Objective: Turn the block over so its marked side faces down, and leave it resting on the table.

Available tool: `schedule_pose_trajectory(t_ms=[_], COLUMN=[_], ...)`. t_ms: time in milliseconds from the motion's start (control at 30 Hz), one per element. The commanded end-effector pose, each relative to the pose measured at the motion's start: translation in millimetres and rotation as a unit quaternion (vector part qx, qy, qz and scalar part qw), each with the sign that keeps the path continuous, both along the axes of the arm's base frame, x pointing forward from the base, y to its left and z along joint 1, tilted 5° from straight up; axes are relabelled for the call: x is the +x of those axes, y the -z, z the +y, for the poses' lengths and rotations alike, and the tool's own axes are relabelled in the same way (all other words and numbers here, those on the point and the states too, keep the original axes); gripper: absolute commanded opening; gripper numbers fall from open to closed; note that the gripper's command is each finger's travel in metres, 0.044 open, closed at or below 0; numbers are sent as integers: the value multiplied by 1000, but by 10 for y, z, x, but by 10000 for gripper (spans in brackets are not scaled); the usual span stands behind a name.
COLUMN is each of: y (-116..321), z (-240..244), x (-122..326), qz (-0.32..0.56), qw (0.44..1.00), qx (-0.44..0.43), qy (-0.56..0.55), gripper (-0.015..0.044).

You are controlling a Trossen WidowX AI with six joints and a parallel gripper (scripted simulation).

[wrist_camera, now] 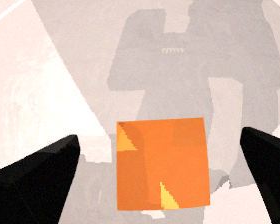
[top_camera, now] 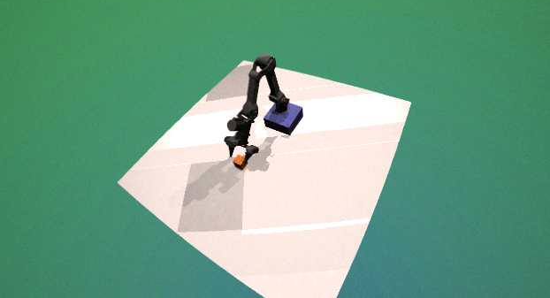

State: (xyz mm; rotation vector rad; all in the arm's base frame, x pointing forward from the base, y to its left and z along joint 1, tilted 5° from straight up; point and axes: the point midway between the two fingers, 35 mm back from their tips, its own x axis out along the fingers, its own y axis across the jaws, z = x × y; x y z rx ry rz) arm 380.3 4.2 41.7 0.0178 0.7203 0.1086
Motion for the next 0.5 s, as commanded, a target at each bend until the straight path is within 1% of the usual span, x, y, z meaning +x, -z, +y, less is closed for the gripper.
schedule_pose_trajectory(t_ms=[0,467], y=[-418,-420], z=[-26,-26], x=[-288,-282], qz=[95,97], qw=[995,995], qx=[-19,-19], qy=[-8,-8], gripper=[440,440])
